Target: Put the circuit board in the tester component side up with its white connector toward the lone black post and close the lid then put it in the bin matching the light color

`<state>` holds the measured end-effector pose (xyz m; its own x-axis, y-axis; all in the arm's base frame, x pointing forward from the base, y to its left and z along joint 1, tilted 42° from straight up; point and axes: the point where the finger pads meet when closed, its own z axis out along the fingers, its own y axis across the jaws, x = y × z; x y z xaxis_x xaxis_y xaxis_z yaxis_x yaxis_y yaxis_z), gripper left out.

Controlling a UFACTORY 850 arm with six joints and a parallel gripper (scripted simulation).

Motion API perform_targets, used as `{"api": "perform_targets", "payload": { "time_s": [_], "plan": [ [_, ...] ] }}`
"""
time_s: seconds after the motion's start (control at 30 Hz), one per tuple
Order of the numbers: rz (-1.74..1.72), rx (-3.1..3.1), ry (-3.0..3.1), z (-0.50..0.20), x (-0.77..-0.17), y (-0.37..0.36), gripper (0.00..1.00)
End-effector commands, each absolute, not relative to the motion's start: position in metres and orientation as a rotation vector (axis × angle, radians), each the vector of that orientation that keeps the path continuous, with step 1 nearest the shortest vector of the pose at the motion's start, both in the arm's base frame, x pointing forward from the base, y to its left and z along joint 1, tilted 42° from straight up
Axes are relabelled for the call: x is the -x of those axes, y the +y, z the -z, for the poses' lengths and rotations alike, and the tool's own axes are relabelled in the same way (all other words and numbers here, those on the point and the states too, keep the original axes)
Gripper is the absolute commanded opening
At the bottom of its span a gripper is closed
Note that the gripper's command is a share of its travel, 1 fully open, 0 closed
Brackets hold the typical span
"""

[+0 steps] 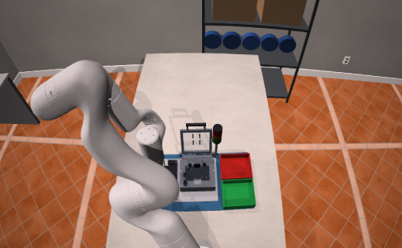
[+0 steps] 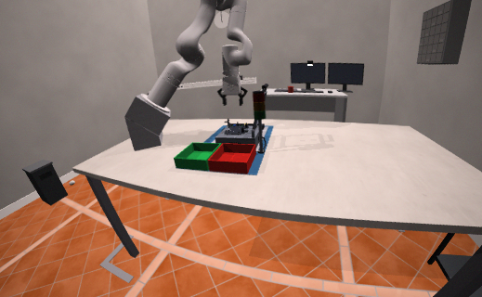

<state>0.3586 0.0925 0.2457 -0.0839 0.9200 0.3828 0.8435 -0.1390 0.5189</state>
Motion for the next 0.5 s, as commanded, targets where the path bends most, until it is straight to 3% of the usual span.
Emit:
{"api": "perform_targets", "payload": {
  "time_s": [0.0, 0.47],
  "plan": [
    [-1.064, -2.020, 1.958, -0.231, -0.371, 0.101, 1.00],
    [-1.064, -2.020, 1.958, -0.198, -0.396, 0.117, 1.00]
  ]
}}
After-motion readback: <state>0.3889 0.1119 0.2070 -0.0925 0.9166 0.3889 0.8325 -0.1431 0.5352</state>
